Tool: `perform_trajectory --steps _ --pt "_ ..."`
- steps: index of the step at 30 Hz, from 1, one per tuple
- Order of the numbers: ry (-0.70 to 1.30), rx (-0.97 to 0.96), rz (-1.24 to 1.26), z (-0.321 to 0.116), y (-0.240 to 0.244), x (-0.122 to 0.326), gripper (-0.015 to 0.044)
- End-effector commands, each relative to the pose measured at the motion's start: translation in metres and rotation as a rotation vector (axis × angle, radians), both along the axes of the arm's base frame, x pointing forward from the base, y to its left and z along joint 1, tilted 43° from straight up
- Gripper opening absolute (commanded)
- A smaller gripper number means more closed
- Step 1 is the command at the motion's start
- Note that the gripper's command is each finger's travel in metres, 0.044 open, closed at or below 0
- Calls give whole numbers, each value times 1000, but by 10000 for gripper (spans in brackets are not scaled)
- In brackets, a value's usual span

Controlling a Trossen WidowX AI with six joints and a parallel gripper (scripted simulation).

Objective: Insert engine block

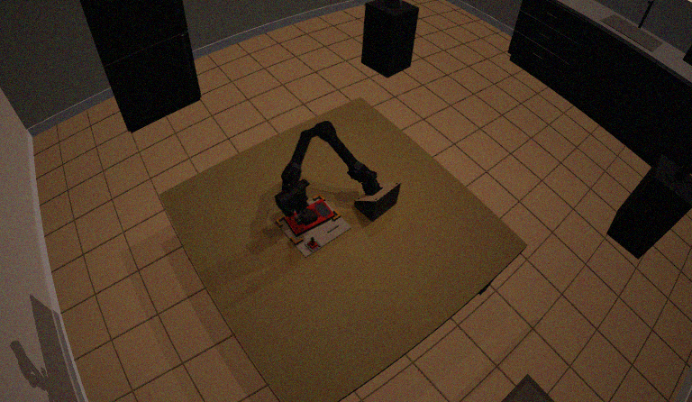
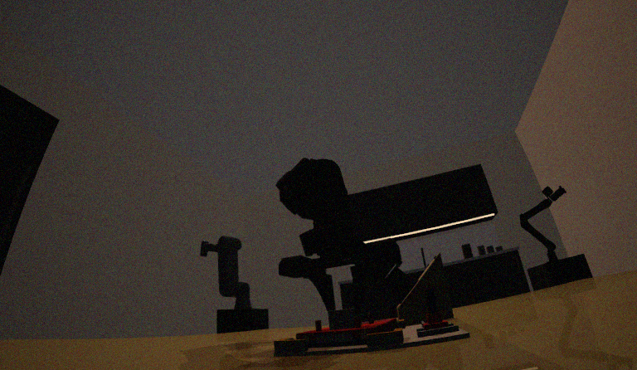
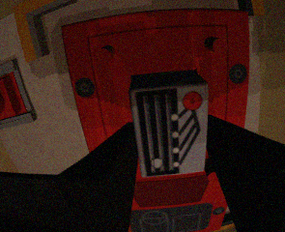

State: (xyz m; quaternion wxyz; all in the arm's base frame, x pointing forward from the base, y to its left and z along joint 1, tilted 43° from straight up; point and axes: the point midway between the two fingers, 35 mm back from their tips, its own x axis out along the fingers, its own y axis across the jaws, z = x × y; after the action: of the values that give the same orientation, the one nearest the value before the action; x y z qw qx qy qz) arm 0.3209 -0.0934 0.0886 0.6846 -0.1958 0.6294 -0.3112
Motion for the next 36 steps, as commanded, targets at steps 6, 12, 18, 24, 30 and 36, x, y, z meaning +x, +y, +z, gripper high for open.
perform_trajectory --steps 6,12,18,24,30,36 --pt "2 -5 4 -1 -1 0 159" --pt "0 0 0 -1 -1 0 291" --pt "0 0 0 -1 -1 0 440" --pt "0 0 0 -1 -1 0 440" --pt "1 -1 1 2 2 0 440" --pt "3 -4 4 9 10 -1 440"
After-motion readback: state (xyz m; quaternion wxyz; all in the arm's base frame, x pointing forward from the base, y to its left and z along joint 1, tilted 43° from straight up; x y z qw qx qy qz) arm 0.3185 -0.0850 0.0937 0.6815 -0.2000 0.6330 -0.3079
